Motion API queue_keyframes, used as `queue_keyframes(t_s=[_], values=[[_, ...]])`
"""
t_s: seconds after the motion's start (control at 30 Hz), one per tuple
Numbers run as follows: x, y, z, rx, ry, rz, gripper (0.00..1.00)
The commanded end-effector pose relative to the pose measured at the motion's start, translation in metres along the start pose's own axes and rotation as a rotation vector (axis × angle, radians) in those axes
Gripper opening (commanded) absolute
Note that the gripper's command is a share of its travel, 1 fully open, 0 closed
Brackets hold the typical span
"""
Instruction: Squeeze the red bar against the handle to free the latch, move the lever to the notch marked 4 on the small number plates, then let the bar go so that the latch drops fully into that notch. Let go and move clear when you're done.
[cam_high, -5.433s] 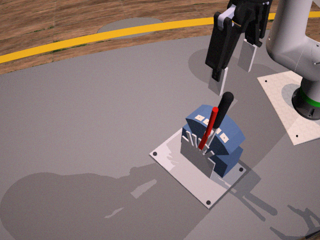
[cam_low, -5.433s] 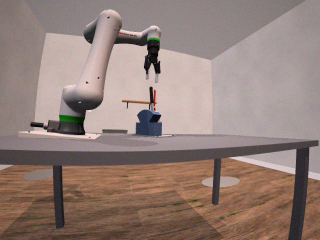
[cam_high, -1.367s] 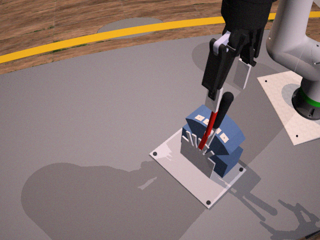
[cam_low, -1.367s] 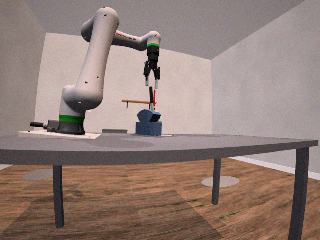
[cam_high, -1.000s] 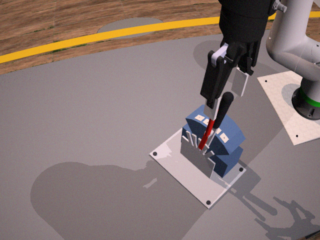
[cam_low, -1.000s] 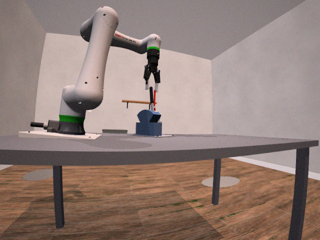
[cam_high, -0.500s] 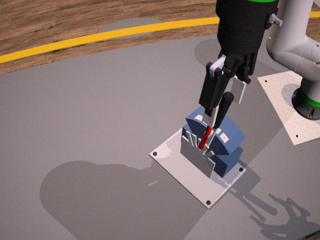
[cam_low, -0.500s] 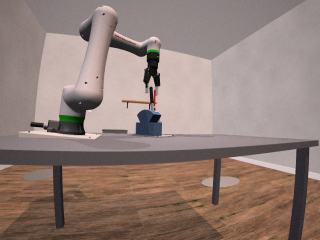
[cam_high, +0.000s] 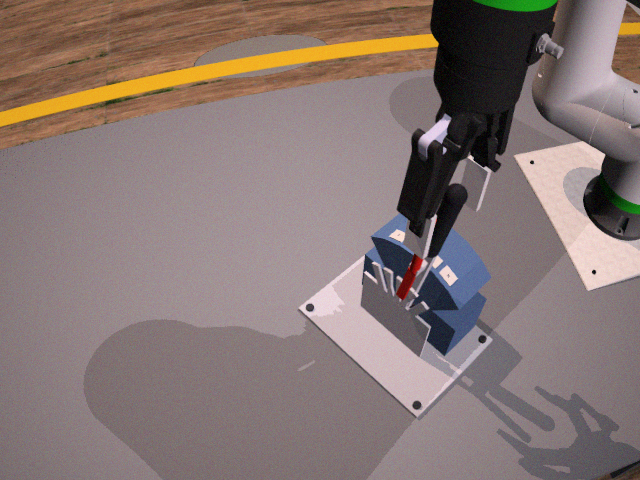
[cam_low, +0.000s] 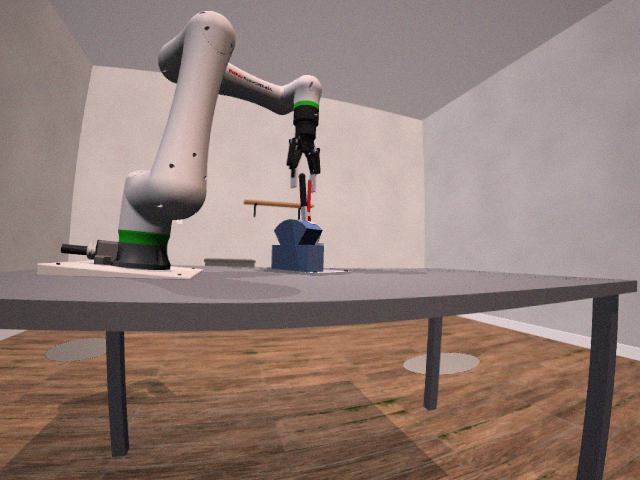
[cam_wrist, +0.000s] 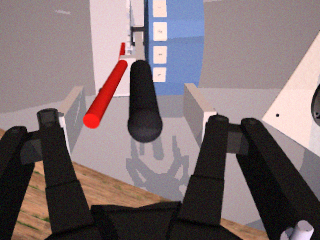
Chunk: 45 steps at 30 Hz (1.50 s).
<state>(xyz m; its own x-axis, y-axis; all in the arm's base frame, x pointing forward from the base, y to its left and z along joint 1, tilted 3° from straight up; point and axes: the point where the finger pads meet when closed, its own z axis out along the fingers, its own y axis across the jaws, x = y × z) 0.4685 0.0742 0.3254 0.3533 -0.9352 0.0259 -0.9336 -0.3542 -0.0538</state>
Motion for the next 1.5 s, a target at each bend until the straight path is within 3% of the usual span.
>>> queue_keyframes(t_s=[0.0, 1.03, 1.07, 1.47], values=[[0.0000, -0.0001, -0.0002, 0.000, 0.000, 0.000, 0.56], [0.0000, -0.0001, -0.0002, 0.000, 0.000, 0.000, 0.56], [0.0000, -0.0001, -0.0002, 0.000, 0.000, 0.000, 0.00], [0.0000, -0.0001, -0.0002, 0.000, 0.000, 0.000, 0.00]])
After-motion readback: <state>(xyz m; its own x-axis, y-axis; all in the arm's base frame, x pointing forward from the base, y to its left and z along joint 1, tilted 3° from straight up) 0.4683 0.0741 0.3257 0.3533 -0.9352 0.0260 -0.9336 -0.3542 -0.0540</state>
